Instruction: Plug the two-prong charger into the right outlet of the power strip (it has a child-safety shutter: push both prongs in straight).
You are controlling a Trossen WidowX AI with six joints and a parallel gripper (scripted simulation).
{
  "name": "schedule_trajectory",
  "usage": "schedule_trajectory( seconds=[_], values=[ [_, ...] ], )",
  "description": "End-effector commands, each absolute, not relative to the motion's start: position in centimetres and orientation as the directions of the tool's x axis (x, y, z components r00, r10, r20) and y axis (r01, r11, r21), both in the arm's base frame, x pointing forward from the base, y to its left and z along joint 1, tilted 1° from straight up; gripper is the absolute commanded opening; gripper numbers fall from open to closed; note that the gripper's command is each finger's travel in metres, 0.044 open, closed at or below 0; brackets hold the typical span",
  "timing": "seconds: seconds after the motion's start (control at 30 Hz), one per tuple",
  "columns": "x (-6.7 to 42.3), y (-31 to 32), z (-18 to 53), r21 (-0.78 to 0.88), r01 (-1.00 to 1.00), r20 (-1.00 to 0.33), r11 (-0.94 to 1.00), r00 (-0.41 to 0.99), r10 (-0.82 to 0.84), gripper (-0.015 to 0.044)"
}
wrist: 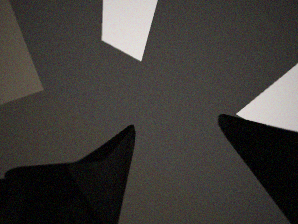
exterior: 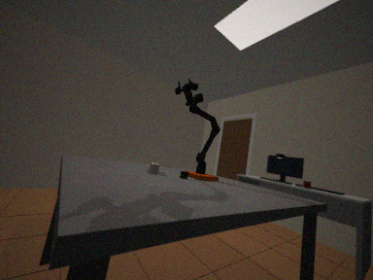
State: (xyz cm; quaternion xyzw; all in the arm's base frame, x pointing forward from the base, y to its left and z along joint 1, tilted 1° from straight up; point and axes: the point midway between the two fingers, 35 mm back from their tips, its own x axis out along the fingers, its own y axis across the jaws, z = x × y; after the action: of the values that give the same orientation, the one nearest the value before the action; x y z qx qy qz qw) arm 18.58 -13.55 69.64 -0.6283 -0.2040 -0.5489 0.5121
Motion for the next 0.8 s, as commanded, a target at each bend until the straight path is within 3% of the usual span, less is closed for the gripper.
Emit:
schedule_trajectory(
  seconds=[0.0, 0.4, 0.77],
  values=[
    [18.6, -13.5, 69.6, -0.421, 0.819, 0.898, -0.39, 0.316, -0.306, 0.0426],
    [24.8, -13.3, 66.0, -0.576, 0.809, 0.792, -0.114, 0.519, -0.32, 0.044],
    [33.4, -12.1, 58.5, -0.745, 0.618, 0.543, 0.25, 0.78, -0.312, 0.044]
  ],
)
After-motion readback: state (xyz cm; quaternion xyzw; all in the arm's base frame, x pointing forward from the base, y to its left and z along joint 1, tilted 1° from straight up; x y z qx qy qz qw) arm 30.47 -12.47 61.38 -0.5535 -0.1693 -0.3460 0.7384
